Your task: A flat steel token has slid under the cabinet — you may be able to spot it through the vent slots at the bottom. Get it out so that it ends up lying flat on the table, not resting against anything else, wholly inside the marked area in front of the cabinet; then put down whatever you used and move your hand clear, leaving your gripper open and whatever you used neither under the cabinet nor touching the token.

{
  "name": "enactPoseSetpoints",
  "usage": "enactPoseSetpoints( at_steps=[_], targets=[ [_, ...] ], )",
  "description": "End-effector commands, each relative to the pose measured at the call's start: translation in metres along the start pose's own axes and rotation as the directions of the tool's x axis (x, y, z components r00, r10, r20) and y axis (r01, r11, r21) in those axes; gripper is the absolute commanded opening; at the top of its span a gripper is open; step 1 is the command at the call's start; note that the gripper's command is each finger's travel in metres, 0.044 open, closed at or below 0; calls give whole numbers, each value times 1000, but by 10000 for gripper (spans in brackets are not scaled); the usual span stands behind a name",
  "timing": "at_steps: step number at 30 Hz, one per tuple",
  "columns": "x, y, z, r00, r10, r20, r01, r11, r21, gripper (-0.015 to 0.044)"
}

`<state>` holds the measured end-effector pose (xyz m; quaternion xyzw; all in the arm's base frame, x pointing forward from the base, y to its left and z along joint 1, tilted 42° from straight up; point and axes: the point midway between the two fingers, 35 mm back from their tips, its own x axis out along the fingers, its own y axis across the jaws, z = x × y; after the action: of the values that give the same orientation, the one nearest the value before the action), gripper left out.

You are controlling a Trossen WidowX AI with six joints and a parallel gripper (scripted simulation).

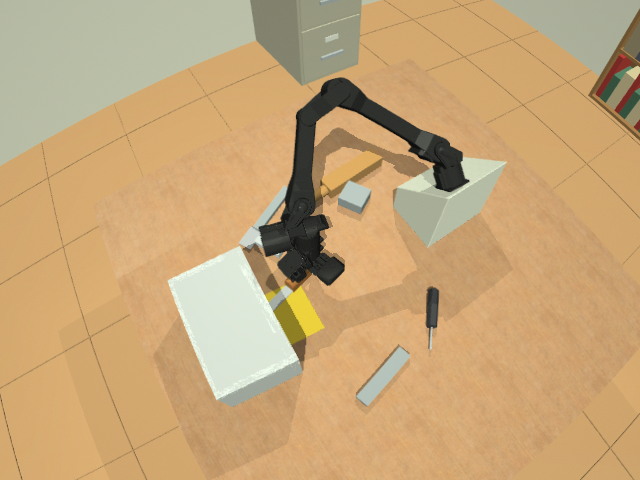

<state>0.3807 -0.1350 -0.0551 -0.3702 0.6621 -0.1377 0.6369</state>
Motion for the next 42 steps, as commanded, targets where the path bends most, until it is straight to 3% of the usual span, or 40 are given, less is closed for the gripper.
enactPoseSetpoints(
  at_steps=[1,42],
  targets=[
    [1,0,-6,1000,4,-2,-4,1000,-5,0],
    [2,-1,-50,1000,4,-4,-4,1000,-7,0]
  ],
)
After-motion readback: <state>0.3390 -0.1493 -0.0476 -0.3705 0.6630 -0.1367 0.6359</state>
